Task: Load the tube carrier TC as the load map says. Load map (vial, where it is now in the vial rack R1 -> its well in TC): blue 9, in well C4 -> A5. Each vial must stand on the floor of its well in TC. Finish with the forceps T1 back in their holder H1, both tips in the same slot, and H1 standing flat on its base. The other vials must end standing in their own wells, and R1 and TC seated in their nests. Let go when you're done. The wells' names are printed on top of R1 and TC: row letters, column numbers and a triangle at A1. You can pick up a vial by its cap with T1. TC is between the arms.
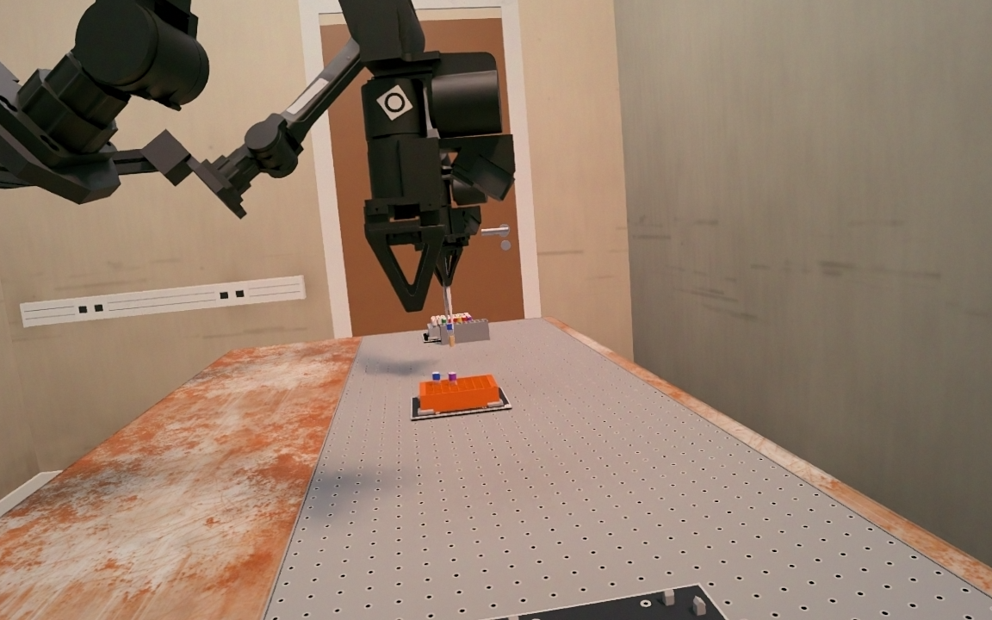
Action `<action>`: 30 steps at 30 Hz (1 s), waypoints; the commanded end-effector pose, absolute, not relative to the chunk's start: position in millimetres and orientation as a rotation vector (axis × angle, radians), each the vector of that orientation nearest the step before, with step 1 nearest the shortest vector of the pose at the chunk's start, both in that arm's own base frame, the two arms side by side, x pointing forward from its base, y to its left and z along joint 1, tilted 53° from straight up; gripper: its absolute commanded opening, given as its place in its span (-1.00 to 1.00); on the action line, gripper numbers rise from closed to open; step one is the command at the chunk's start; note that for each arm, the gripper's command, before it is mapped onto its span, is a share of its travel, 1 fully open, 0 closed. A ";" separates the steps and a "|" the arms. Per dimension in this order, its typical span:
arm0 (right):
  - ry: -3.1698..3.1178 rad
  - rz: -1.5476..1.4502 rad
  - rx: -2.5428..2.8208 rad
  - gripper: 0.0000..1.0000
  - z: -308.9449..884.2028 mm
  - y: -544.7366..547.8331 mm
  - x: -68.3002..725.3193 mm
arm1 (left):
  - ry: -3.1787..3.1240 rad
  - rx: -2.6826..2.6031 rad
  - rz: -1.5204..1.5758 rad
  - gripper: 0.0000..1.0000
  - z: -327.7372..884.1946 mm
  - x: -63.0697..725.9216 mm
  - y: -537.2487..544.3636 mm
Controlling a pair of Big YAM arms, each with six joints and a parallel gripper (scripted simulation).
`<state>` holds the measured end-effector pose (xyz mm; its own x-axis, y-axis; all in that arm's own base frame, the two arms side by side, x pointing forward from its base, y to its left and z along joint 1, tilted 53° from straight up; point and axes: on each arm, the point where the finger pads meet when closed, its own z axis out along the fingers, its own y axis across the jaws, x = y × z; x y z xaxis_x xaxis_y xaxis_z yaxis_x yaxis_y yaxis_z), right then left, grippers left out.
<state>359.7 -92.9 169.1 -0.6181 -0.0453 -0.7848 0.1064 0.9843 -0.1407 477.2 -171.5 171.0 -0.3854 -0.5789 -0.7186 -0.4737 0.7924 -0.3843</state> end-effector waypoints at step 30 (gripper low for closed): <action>2.215 -0.229 0.037 1.00 175.4 -95.1 361.7 | 2.050 -0.792 -0.155 -0.82 161.7 481.6 -226.7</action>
<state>359.7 -92.9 169.1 -0.6181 -0.0453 -0.7848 0.1064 0.9843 -0.1407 477.5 -216.3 158.7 -0.3900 -0.5781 -0.7167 -0.4718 0.7939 -0.3836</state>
